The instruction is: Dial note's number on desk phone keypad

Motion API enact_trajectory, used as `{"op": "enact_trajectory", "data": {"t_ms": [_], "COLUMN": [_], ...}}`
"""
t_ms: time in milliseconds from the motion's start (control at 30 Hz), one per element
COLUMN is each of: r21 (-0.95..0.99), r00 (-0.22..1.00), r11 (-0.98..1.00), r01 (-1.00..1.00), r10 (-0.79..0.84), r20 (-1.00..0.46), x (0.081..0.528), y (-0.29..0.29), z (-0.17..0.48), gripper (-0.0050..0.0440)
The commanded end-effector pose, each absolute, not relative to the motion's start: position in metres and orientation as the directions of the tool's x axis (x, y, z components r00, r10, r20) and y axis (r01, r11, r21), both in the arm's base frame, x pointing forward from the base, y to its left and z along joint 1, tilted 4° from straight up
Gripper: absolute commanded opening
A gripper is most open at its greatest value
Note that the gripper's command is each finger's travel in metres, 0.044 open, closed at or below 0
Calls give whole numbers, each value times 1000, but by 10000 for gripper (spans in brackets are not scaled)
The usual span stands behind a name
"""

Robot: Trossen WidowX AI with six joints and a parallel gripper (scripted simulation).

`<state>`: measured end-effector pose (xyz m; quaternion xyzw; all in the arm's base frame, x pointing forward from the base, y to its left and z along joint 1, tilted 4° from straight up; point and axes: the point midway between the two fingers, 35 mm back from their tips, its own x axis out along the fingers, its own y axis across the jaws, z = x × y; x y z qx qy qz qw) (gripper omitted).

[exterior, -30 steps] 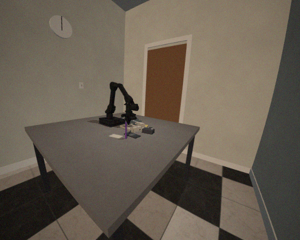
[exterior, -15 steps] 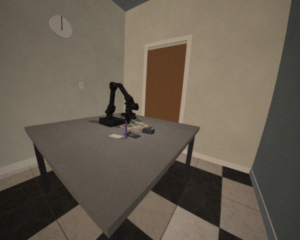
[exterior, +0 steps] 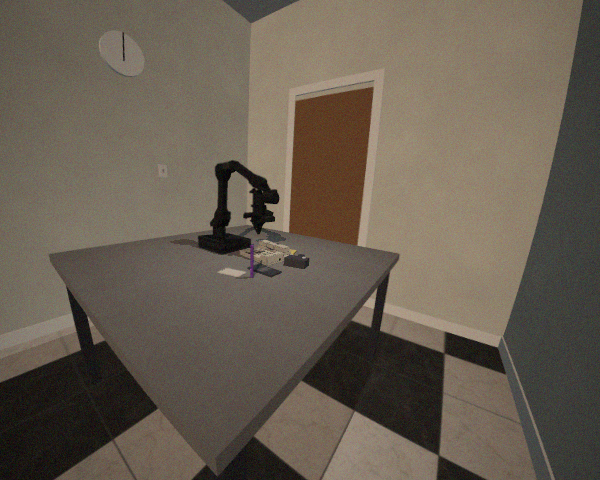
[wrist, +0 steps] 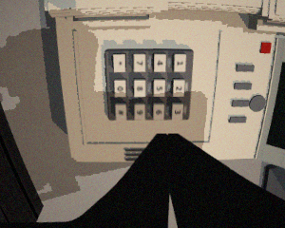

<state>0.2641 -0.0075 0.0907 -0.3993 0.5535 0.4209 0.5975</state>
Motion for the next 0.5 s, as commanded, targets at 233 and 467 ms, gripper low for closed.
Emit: {"op": "enact_trajectory", "data": {"t_ms": [233,467], "r21": [4,4], "r00": [17,17], "r11": [324,324], "r01": [-946,-946], "r10": [62,62], "r20": [-998,-998], "x": [261,261], "y": [-10,-10], "z": [120,120], "gripper": [-50,-50]}}
